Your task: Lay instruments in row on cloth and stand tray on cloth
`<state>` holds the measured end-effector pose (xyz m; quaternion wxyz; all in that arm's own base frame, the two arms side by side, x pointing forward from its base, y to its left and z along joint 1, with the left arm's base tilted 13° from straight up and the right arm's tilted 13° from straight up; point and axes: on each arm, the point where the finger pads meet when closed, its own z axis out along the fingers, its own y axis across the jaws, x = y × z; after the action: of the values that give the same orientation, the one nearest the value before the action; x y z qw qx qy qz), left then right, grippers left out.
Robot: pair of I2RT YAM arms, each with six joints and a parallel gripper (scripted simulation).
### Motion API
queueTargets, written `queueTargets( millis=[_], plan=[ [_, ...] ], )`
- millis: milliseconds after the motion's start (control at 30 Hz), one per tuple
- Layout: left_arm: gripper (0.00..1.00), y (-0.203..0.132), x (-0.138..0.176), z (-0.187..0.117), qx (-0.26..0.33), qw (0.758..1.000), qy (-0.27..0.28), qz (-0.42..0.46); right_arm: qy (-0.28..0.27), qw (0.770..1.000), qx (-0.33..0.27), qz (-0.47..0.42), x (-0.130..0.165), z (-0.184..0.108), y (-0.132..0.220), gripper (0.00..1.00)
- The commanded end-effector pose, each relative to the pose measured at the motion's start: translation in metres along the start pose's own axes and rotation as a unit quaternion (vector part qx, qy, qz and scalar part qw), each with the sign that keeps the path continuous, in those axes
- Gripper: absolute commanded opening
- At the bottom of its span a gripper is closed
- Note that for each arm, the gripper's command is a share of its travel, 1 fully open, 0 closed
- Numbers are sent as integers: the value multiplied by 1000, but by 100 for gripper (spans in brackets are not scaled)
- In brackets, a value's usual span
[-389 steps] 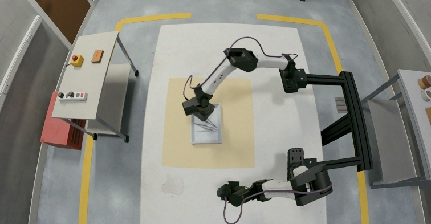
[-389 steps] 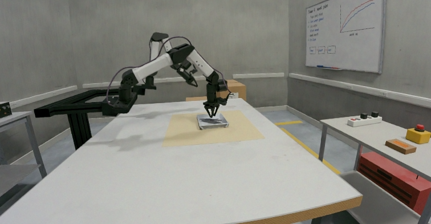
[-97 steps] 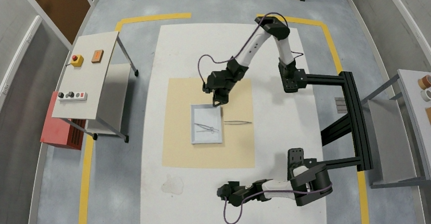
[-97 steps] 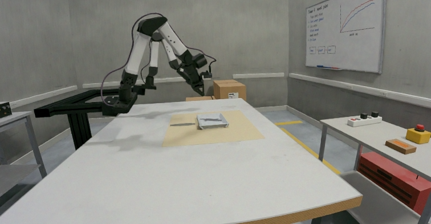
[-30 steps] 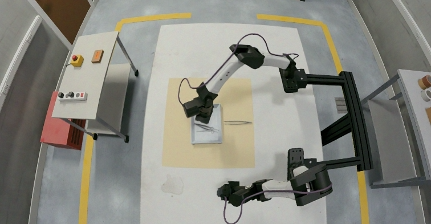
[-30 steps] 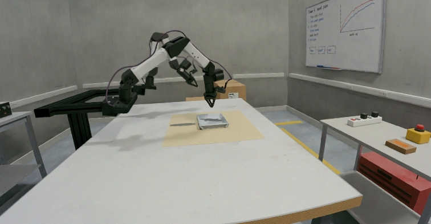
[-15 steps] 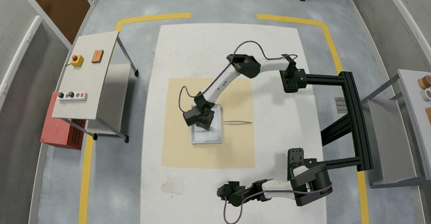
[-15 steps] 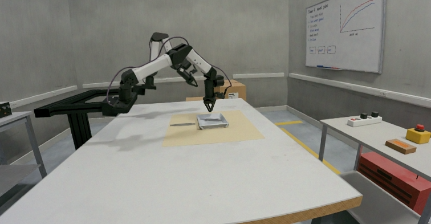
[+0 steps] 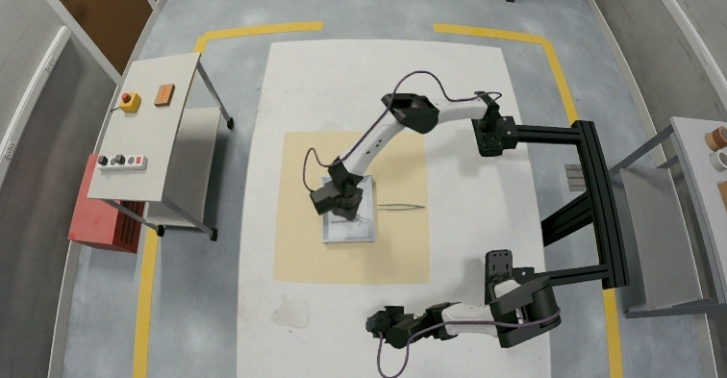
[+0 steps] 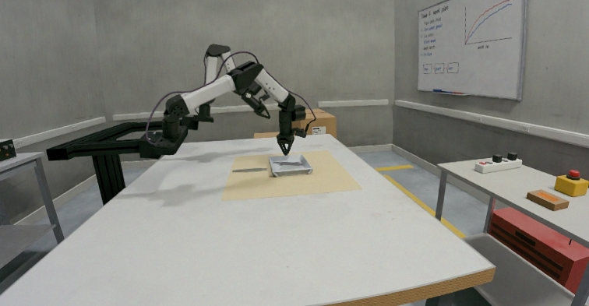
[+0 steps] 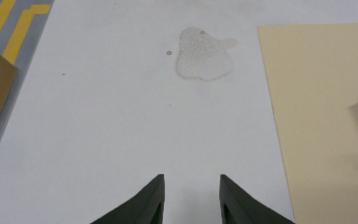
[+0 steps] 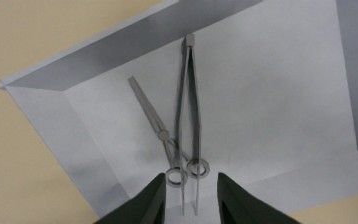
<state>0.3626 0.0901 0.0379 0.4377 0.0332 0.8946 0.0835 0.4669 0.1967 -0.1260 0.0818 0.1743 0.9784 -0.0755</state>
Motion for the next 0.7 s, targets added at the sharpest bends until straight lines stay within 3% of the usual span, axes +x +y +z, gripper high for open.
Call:
queueTargets(
  millis=[0, 667],
  plan=[
    [33, 0, -5, -1, 0, 1000, -7, 1, 5, 1000, 5, -2, 2, 23, -7, 31],
    [33, 0, -5, -1, 0, 1000, -7, 1, -11, 1000, -5, 2, -10, 45, 1, 31]
  ],
)
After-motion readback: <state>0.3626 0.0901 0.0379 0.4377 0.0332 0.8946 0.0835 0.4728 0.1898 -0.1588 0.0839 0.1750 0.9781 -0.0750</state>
